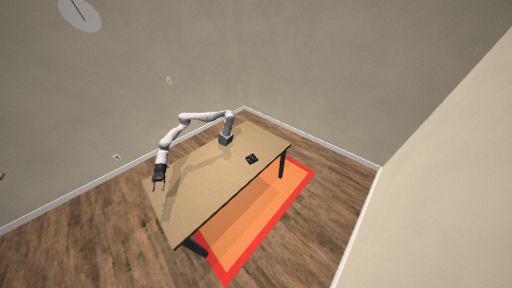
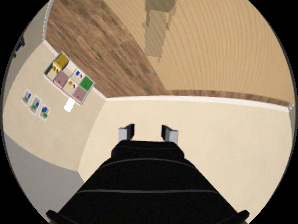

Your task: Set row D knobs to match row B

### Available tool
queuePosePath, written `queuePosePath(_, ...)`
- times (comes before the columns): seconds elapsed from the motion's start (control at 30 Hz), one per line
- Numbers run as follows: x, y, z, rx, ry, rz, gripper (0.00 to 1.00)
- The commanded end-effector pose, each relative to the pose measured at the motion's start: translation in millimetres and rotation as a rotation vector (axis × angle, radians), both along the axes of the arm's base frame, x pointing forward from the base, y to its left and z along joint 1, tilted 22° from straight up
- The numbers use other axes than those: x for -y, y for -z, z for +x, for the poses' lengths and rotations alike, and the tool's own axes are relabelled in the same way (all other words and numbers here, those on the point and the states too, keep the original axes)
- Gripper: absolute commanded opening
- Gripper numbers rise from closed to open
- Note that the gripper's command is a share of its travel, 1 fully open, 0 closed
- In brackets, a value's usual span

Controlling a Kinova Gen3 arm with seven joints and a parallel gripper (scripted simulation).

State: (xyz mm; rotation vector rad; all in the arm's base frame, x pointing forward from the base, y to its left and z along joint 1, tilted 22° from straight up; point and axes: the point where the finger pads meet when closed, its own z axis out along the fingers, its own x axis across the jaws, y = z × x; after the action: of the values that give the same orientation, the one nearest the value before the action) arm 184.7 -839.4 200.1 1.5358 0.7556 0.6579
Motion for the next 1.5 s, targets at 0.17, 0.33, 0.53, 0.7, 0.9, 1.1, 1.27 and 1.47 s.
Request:
queuePosePath(0.17,-10.7,-14.6,29.0,0.032,-0.027,0.023,1.00)
queuePosePath(0.33,-10.2,-14.6,28.5,0.032,-0.026,0.023,1.00)
queuePosePath(0.53,-18.9,-21.6,47.2,0.054,-0.045,0.042,1.00)
queuePosePath(0.7,-17.9,-21.7,46.2,0.054,-0.043,0.042,1.00)
queuePosePath(0.9,-27.9,-28.5,65.7,0.075,-0.064,0.064,1.00)
queuePosePath(1.1,-37.7,-35.3,84.5,0.096,-0.084,0.087,1.00)
queuePosePath(1.27,-36.8,-35.3,83.7,0.096,-0.082,0.087,1.00)
queuePosePath(1.47,-48.4,-41.8,103.5,0.116,-0.104,0.113,1.00)
